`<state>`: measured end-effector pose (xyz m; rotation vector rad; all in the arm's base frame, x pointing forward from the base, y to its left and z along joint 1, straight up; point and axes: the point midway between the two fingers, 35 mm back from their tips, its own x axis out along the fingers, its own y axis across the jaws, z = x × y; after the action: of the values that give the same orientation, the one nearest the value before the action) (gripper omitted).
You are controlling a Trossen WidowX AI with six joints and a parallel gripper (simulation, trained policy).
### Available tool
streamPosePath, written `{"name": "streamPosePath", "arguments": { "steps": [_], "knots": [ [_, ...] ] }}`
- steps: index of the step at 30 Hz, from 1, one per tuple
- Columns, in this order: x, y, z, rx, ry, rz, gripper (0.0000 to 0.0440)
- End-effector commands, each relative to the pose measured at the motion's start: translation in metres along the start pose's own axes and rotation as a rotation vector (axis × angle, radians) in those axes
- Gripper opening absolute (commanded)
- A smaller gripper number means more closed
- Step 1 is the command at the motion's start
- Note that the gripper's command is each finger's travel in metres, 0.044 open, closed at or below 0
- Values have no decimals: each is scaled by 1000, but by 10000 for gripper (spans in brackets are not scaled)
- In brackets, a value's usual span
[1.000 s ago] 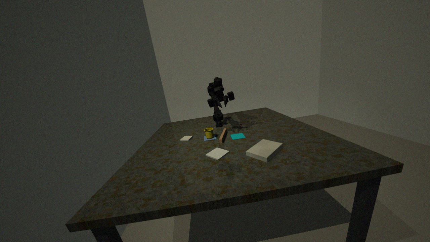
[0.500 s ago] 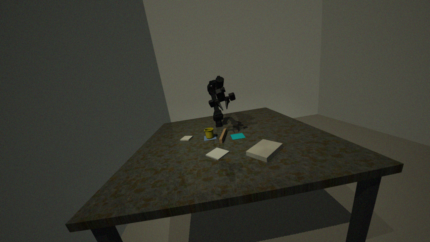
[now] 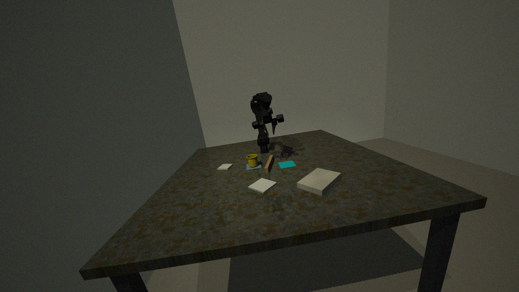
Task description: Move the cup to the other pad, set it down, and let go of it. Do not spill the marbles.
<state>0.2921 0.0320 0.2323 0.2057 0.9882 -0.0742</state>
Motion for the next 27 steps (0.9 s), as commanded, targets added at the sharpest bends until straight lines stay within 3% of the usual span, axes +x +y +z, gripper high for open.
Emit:
{"name": "streamPosePath", "arguments": {
  "steps": [1,27],
  "knots": [
    [-1,-2,-3,-5,49,-16,137],
    [17,-41,-33,-80,416,-166,139]
  ]
}}
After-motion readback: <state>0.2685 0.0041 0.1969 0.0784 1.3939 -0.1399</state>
